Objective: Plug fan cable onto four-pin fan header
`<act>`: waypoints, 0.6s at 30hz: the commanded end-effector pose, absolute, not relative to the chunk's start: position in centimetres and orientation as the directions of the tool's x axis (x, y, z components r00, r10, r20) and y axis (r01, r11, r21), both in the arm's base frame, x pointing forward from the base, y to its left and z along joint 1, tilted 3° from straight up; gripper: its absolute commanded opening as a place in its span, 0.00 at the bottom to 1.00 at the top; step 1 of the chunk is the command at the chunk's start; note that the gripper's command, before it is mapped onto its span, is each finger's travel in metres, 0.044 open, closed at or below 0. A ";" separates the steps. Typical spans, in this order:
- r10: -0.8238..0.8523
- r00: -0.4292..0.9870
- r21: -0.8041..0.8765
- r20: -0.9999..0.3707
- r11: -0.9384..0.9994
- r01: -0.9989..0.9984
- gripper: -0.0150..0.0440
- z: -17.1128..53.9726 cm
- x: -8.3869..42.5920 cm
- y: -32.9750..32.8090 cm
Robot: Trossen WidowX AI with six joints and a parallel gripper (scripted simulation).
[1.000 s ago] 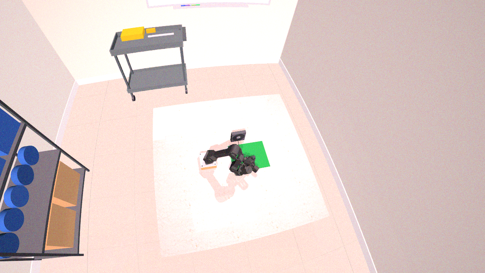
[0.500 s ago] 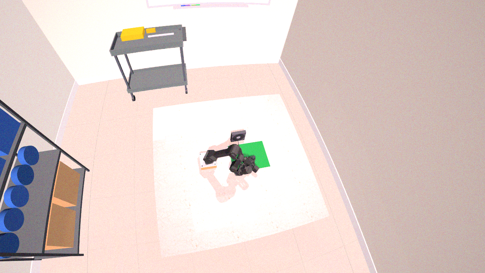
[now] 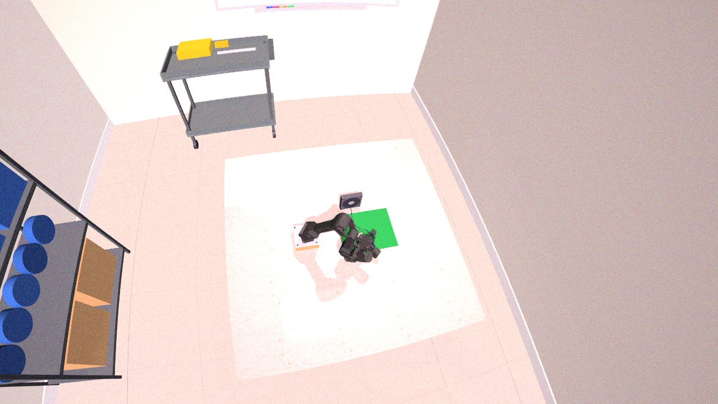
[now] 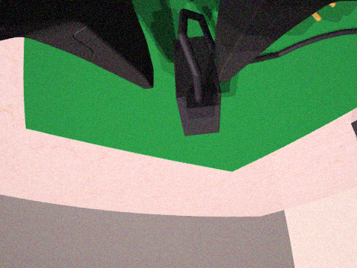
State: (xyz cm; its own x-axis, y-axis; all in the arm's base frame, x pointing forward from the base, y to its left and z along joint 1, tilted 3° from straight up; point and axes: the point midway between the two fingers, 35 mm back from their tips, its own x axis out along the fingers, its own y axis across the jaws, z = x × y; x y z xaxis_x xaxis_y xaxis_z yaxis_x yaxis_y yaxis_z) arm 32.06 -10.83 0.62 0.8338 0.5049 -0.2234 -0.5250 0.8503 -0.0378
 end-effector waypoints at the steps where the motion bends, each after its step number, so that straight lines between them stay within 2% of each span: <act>1: 0.508 0.830 -0.053 -0.228 0.845 -0.532 0.49 1.0 31.7 -11.4; 18: 0.518 0.821 -0.050 -0.241 0.838 -0.544 0.49 2.4 29.0 -13.0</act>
State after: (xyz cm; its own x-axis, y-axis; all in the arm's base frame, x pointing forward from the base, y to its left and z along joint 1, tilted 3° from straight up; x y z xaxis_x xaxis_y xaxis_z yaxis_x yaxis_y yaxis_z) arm 29.43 -12.69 1.61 0.8193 0.5164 -0.2490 -0.5406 0.8406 -0.0354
